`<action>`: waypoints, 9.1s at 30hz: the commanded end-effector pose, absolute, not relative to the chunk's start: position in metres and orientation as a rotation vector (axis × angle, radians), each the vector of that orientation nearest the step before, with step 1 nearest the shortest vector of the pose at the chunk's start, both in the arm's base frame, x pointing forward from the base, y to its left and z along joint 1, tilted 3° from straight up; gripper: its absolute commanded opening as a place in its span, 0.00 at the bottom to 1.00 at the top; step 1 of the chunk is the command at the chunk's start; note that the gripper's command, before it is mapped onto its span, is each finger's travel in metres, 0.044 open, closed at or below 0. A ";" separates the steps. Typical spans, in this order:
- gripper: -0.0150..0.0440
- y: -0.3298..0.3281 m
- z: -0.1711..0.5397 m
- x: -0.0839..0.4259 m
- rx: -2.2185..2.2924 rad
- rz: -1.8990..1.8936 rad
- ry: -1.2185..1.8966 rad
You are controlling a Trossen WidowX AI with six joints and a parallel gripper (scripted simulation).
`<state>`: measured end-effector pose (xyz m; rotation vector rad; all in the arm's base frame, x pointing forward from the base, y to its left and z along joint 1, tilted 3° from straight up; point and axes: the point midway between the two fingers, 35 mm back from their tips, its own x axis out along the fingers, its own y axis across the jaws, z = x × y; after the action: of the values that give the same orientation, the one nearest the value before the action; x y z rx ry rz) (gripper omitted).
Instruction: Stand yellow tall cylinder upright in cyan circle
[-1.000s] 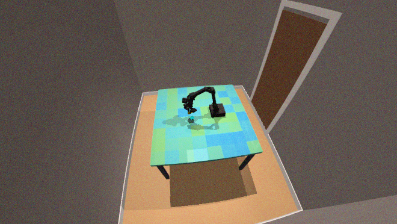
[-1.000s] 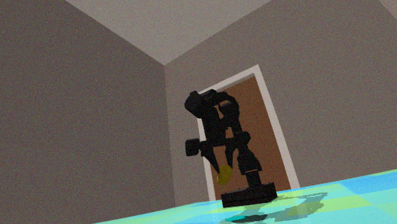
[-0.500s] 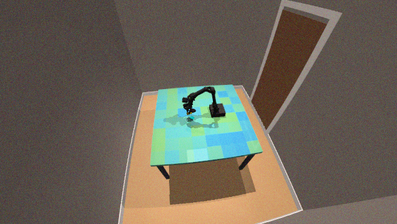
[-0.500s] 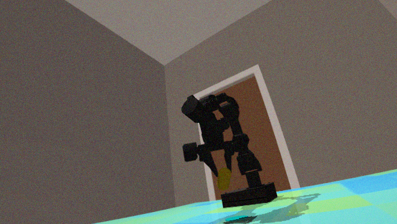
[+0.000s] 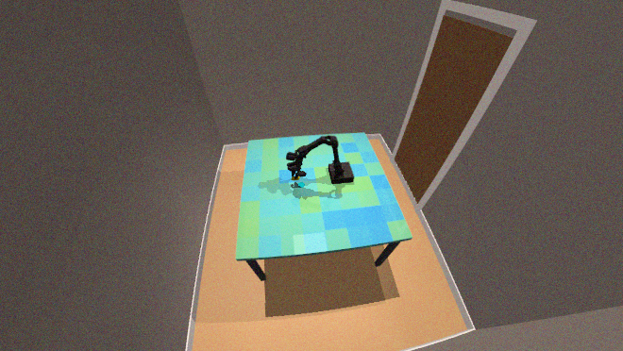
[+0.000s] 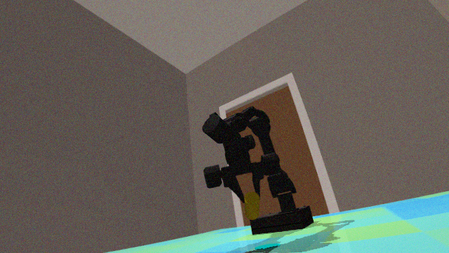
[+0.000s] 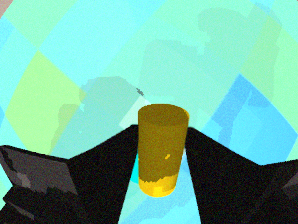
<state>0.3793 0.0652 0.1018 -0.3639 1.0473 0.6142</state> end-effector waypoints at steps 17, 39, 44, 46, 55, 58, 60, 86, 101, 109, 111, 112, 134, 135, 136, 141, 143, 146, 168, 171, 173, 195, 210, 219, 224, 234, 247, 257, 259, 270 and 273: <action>0.43 0.062 0.096 0.390 -0.272 0.619 0.922; 0.43 0.057 0.094 0.397 -0.194 0.631 0.787; 0.43 0.056 0.094 0.398 -0.179 0.635 0.757; 0.43 0.055 0.094 0.398 -0.173 0.636 0.745; 0.43 0.053 0.095 0.399 -0.148 0.644 0.690; 0.43 0.052 0.095 0.399 -0.140 0.647 0.672; 0.43 0.052 0.095 0.399 -0.135 0.649 0.660; 0.43 0.045 0.099 0.393 -0.084 0.679 0.506; 0.43 0.041 0.103 0.385 -0.065 0.700 0.420; 0.43 0.039 0.105 0.380 -0.058 0.713 0.376; 0.43 0.039 0.106 0.379 -0.057 0.716 0.365; 0.43 0.039 0.106 0.378 -0.056 0.718 0.360; 0.43 0.035 0.112 0.360 -0.051 0.757 0.244; 0.43 0.035 0.113 0.359 -0.051 0.759 0.239; 0.43 0.035 0.113 0.358 -0.051 0.761 0.234; 0.43 0.035 0.114 0.353 -0.053 0.771 0.209; 0.43 0.034 0.115 0.351 -0.054 0.775 0.199; 0.43 0.034 0.116 0.347 -0.055 0.781 0.185; 0.43 0.034 0.122 0.321 -0.075 0.829 0.085; 0.43 0.035 0.123 0.317 -0.079 0.836 0.072; 0.43 0.035 0.123 0.315 -0.081 0.840 0.064; 0.43 0.035 0.125 0.306 -0.091 0.856 0.038; 0.43 0.033 0.097 0.312 -0.116 0.860 0.035; 0.43 0.032 0.076 0.314 -0.133 0.863 0.033; 0.43 0.032 0.065 0.314 -0.143 0.865 0.032; 0.43 0.033 0.041 0.311 -0.162 0.869 0.030; 0.43 0.033 0.021 0.308 -0.172 0.878 0.044; 0.52 0.033 0.021 0.308 -0.172 0.878 0.044; 0.61 0.033 0.021 0.308 -0.172 0.878 0.044; 0.93 0.033 0.021 0.308 -0.172 0.878 0.044; 0.93 0.033 0.027 0.309 -0.167 0.876 0.043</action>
<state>0.3083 0.0328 0.0222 -0.1710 0.0453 0.8745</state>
